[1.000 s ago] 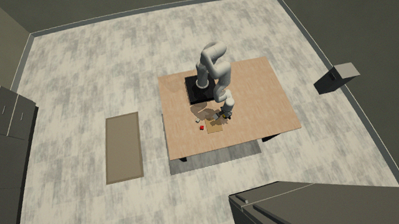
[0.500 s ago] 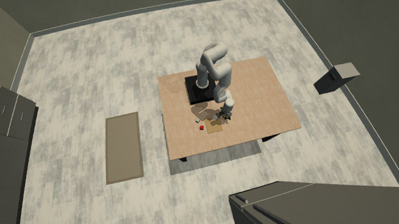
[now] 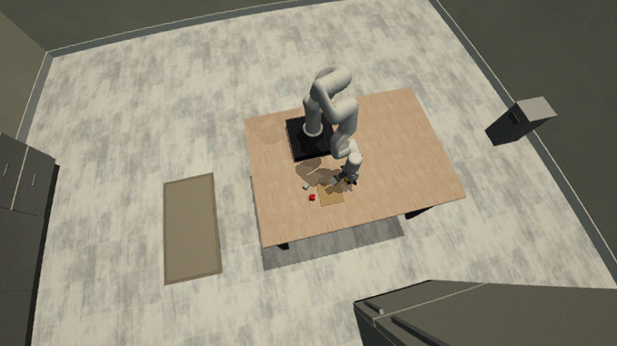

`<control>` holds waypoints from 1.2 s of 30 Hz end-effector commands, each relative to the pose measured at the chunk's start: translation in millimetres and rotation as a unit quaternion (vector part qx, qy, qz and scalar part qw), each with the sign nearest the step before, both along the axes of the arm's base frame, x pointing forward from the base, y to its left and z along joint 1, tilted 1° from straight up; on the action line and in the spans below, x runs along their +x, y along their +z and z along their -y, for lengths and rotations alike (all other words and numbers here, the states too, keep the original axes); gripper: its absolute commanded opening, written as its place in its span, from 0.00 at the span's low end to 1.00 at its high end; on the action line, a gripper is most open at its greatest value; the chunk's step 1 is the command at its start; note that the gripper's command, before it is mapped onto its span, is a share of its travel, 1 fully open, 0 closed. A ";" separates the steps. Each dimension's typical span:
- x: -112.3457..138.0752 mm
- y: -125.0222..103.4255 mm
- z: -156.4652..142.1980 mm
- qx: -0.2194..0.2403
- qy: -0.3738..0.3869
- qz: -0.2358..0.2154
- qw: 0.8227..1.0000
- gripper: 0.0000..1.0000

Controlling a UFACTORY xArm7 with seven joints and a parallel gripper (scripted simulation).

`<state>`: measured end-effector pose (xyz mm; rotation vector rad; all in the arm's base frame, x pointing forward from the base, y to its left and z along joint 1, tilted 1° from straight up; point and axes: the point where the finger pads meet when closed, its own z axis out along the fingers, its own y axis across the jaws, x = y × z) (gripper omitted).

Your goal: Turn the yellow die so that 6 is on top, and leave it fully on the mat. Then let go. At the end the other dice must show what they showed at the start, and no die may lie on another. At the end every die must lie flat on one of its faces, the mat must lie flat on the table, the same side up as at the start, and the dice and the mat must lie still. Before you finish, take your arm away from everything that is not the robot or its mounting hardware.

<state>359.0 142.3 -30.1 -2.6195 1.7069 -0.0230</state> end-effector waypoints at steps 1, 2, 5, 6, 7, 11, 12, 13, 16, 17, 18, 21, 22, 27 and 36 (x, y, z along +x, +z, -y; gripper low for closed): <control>1.3 1.0 -0.6 0.001 0.000 0.002 1.000 0.47; 1.3 1.0 -0.6 0.001 0.000 0.002 1.000 0.47; 1.3 1.0 -0.6 0.001 0.000 0.002 1.000 0.47; 1.3 1.0 -0.6 0.001 0.000 0.002 1.000 0.47; 1.3 1.0 -0.6 0.001 0.000 0.002 1.000 0.47; 1.3 1.0 -0.6 0.001 0.000 0.002 1.000 0.47; 1.3 1.0 -0.6 0.001 0.000 0.002 1.000 0.47; 1.3 1.0 -0.6 0.001 0.000 0.002 1.000 0.47; 1.3 1.0 -0.6 0.001 0.000 0.002 1.000 0.27; 1.3 1.0 -0.6 0.001 0.000 0.002 1.000 0.27; 1.3 1.0 -0.6 0.001 0.000 0.002 1.000 0.27; 1.3 1.0 -0.6 0.001 0.000 0.002 1.000 0.27; 1.3 1.0 -0.6 0.001 0.000 0.002 1.000 0.27; 1.3 1.0 -0.6 0.001 0.000 0.002 1.000 0.27; 1.3 1.0 -0.6 0.001 0.000 0.002 1.000 0.27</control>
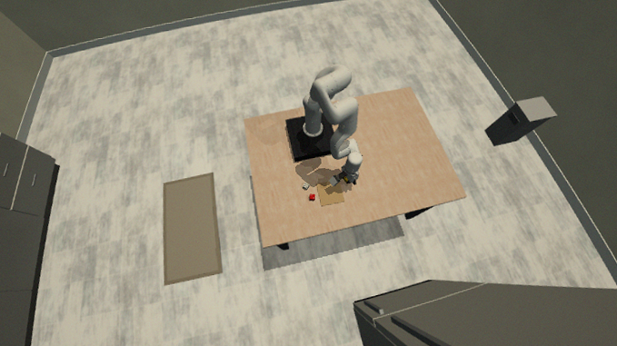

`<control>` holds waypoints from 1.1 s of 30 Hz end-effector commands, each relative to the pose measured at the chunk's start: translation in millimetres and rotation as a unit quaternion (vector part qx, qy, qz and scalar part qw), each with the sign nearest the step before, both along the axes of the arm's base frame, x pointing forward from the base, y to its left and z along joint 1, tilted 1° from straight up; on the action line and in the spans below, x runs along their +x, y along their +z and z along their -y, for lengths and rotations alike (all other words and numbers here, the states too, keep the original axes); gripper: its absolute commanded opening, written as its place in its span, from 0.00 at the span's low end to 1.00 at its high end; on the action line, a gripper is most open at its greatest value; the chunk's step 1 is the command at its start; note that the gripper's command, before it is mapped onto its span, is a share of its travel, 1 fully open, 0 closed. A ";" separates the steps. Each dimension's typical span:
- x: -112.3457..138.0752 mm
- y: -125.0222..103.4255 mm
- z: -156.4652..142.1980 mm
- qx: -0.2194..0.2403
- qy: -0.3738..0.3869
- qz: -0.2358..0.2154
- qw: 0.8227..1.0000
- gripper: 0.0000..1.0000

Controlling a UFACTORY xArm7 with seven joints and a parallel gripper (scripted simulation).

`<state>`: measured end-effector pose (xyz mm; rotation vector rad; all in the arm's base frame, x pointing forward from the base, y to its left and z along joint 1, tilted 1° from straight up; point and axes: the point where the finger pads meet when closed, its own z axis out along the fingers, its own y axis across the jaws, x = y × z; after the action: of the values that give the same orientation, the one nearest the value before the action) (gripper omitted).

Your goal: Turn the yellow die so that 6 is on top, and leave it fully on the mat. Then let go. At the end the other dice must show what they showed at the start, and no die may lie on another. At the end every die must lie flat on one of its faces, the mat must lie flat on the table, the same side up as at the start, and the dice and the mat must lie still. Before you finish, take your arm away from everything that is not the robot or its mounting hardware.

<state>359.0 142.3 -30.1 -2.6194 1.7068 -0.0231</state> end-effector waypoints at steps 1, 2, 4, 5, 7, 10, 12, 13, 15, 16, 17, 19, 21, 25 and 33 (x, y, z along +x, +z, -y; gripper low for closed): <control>1.3 1.0 -0.5 0.001 0.000 0.002 1.000 0.27; 1.3 1.0 -0.5 0.001 0.000 0.002 1.000 0.27; 1.3 1.0 -0.5 0.001 0.000 0.002 1.000 0.27; 1.3 1.0 -0.5 0.001 0.000 0.002 1.000 0.27; 1.3 1.0 -0.5 0.001 0.000 0.002 1.000 0.27; 1.3 1.0 -0.5 0.001 0.000 0.002 1.000 0.27; 1.3 1.0 -0.5 0.001 0.000 0.002 1.000 0.27; 1.3 1.0 -0.5 0.001 0.000 0.002 1.000 0.27; 1.3 2.5 -0.5 0.001 0.000 0.002 1.000 0.27; 1.2 4.4 -0.5 0.001 0.000 0.002 1.000 0.27; 1.1 7.1 -0.5 0.001 0.000 0.002 1.000 0.27; 0.9 15.6 -0.5 0.001 0.000 0.002 1.000 0.27; 0.7 27.5 -0.4 0.001 0.000 0.002 1.000 0.27; 0.3 42.0 -0.3 0.001 0.000 0.002 1.000 0.27; -0.9 94.4 0.0 0.001 0.000 0.002 1.000 0.27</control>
<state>359.4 141.8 38.6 -2.6144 1.7044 -0.0238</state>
